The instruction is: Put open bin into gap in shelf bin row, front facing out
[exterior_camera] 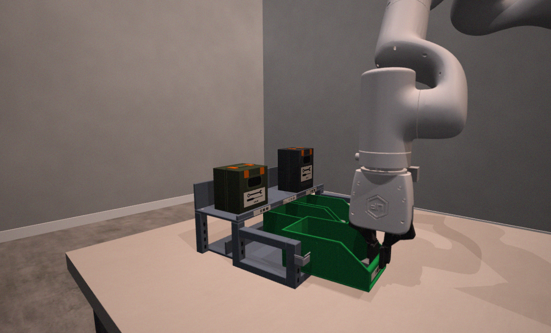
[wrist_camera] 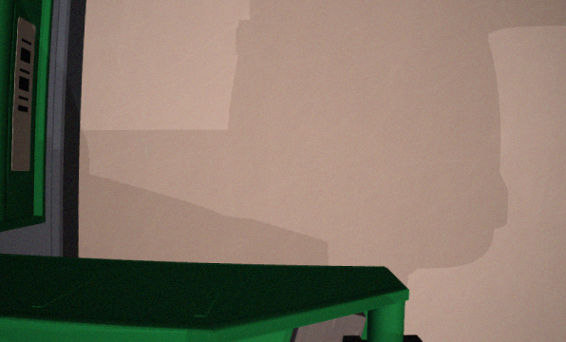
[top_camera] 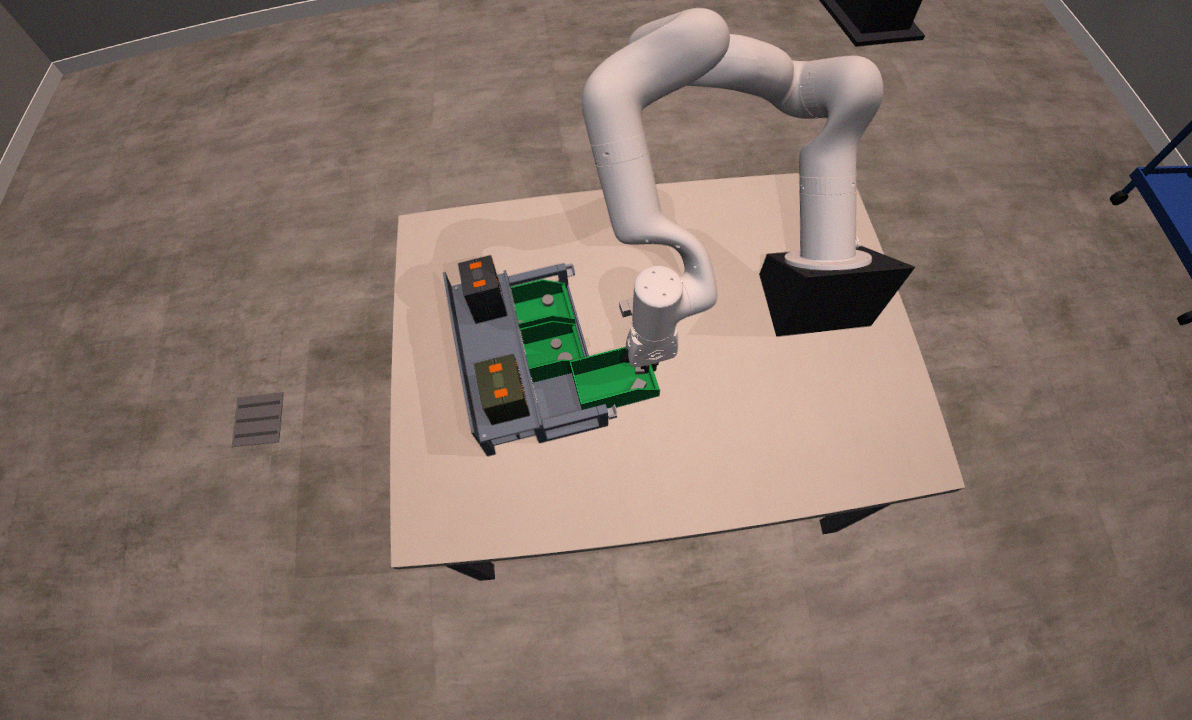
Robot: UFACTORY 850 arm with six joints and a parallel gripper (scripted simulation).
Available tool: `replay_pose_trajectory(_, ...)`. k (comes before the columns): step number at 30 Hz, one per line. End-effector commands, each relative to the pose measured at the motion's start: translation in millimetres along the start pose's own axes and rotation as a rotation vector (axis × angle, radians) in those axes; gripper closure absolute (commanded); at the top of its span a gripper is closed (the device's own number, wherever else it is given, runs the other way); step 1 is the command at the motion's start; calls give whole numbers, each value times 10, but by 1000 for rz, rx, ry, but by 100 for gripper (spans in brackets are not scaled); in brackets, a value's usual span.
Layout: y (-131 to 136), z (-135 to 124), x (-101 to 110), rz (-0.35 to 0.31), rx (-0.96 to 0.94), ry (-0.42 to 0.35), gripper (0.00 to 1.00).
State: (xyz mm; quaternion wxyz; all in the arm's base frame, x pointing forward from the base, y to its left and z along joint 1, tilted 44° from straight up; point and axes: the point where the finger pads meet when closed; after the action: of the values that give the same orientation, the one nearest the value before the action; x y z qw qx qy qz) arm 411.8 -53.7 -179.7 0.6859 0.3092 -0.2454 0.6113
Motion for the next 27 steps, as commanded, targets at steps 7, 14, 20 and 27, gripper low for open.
replay_pose_trajectory(7, -17, -2, 6, 1, 0, 0, 100)
replay_pose_trajectory(14, -96, 1, 6, 1, 0, 0, 100)
replay_pose_trajectory(20, -116, 1, 6, 1, 0, 0, 100)
replay_pose_trajectory(27, -116, 1, 6, 1, 0, 0, 100)
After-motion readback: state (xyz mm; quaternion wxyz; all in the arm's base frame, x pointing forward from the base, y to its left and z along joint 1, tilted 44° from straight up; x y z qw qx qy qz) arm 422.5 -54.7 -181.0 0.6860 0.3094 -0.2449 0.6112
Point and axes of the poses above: the point where the finger pads meet when closed, its own x axis back along the fingers, its own y axis across the jaws, z = x × y, and after that the axes turned 2 degrees about x, right-handed
